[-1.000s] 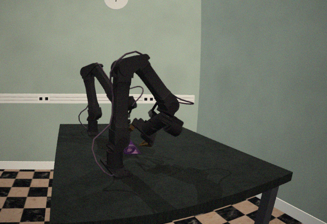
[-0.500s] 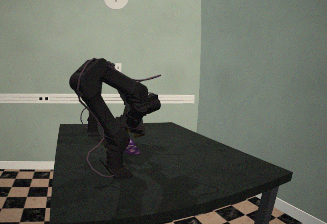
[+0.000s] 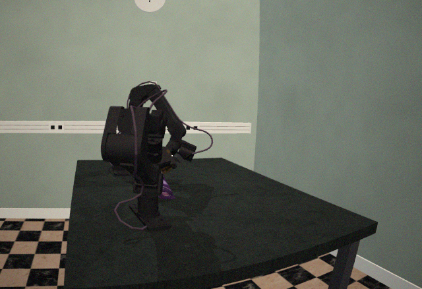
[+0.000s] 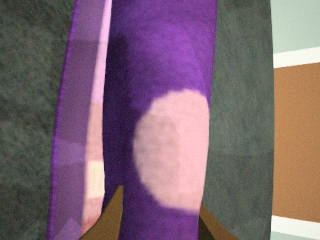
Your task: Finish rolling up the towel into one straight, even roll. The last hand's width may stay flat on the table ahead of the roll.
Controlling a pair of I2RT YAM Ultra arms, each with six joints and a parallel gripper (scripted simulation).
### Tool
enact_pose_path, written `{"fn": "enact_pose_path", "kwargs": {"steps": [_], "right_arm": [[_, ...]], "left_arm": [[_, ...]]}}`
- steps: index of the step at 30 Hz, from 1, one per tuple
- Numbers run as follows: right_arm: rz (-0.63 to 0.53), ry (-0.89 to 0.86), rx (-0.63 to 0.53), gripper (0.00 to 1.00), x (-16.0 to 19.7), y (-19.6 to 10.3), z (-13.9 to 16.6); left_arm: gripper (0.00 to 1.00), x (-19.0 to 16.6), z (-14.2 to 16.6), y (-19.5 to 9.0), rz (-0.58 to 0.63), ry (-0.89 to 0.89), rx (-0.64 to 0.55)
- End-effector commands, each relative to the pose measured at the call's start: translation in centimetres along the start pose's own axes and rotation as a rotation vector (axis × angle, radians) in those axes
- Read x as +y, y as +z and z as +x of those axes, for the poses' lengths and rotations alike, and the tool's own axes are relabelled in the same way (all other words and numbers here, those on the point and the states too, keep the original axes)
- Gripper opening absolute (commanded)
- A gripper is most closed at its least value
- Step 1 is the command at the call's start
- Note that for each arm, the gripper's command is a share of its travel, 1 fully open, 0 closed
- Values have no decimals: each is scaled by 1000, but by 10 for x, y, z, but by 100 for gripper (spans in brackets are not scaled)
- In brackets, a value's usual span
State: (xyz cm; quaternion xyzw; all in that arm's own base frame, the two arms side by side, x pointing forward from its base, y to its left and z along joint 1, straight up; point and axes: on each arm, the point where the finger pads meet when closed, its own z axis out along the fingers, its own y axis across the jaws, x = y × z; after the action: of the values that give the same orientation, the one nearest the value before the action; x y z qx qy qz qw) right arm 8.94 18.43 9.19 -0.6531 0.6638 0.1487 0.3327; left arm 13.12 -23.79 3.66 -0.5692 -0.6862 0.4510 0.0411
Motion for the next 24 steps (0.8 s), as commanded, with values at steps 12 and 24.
{"fn": "enact_pose_path", "kwargs": {"steps": [12,24], "right_arm": [[174,35,58,98,-25,-3,7],[173,34,57,98,-13,24,30]], "left_arm": [[30,3,3,1,53,-24,7],[30,4,4,2,53,-24,7]]}}
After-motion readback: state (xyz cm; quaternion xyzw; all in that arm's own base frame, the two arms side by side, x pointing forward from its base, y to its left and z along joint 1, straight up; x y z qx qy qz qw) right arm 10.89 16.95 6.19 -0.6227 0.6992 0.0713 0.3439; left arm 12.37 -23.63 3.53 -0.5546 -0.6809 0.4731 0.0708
